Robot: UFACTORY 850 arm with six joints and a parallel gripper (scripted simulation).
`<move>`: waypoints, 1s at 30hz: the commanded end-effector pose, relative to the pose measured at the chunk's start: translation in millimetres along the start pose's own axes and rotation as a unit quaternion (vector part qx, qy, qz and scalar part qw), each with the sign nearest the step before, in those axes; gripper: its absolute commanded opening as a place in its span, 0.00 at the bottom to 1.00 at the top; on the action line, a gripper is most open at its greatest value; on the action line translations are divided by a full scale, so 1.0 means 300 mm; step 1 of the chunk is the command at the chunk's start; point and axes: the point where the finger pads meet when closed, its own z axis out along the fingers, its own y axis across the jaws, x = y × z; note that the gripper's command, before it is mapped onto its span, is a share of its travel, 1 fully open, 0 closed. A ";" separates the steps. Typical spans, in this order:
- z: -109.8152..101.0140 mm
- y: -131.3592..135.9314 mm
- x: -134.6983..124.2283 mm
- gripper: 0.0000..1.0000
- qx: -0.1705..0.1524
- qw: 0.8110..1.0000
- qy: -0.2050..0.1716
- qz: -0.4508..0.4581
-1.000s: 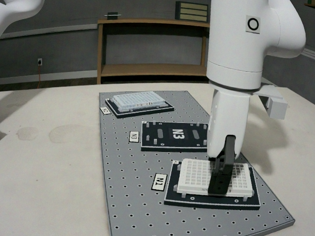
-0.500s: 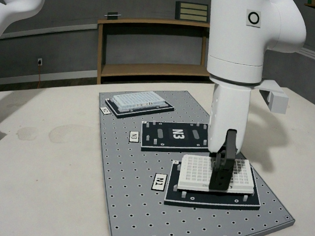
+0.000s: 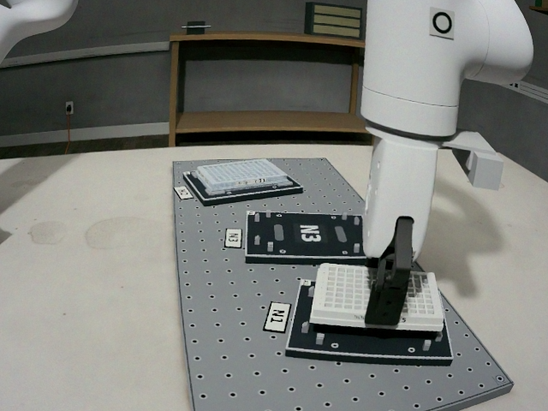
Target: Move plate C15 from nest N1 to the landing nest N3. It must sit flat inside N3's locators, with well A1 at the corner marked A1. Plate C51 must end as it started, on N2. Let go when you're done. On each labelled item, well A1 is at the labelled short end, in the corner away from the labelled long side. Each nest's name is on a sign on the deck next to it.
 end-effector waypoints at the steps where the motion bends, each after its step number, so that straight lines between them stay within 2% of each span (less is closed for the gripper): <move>1: -0.004 0.000 0.003 0.00 0.000 1.000 0.001 0.000; 30: -0.143 0.000 0.003 0.00 0.000 1.000 0.001 0.000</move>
